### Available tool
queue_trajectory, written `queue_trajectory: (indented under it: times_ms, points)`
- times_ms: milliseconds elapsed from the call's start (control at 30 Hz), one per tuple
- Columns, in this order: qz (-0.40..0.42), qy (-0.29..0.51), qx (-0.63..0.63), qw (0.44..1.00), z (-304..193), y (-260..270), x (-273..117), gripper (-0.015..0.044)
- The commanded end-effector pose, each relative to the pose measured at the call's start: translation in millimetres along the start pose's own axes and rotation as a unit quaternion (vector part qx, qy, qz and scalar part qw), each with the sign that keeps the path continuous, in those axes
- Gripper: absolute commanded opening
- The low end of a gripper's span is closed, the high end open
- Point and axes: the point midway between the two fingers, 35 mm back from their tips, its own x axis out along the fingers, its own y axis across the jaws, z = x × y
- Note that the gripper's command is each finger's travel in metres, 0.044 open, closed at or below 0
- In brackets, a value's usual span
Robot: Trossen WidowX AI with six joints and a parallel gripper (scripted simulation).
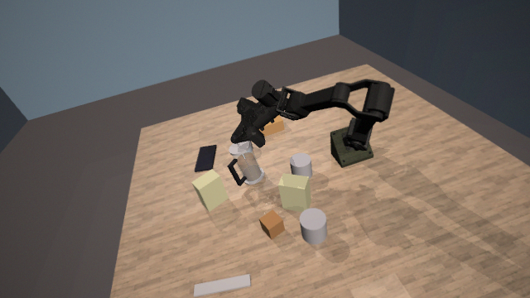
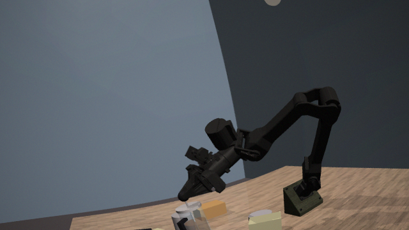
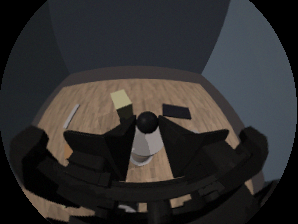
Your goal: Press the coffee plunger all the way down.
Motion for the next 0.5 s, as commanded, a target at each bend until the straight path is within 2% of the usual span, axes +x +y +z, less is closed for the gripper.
queue_trajectory:
  times_ms: [0, 467]
  points:
    - [0.002, 0.008, 0.005, 1.000, -4.8, 0.1, 2.6, 0.0123]
    - [0.000, 0.001, 0.001, 1.000, -0.2, -0.2, 0.3, 0.0123]
